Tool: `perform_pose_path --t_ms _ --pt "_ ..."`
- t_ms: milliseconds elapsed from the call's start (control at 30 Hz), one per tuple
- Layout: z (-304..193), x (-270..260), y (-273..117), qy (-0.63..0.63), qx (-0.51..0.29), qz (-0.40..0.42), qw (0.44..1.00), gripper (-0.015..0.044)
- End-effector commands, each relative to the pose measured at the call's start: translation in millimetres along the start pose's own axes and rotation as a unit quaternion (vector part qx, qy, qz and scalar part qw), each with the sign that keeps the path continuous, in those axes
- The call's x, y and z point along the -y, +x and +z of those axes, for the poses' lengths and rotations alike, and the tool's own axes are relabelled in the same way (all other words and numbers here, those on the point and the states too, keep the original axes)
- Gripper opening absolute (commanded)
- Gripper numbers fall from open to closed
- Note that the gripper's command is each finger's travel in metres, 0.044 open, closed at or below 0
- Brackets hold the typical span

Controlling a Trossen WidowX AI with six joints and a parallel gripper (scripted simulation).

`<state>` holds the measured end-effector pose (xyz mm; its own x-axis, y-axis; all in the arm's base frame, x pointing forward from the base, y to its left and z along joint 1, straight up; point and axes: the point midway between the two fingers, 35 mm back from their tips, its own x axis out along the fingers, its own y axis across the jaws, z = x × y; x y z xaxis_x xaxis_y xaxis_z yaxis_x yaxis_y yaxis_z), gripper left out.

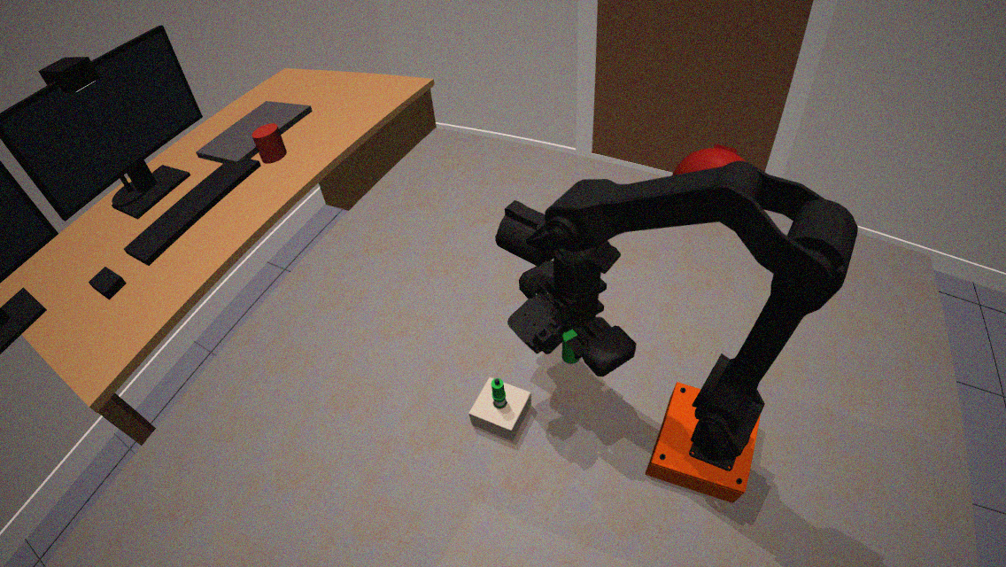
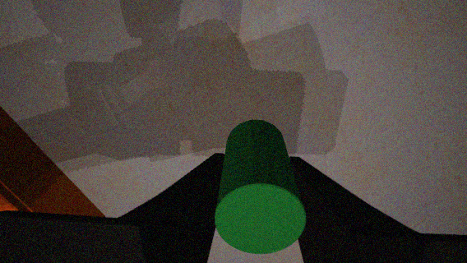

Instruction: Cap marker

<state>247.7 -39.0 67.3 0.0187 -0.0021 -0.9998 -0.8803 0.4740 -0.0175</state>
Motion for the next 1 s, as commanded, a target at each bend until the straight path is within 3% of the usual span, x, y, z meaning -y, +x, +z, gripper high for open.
perform_pose_path --t_ms 0,967 --pt "11 4 -7 -0.001 0.004 -0.003 1.000 0.0000" --pt "99 8 -51 -0.001 0.007 -0.003 1.000 0.0000"
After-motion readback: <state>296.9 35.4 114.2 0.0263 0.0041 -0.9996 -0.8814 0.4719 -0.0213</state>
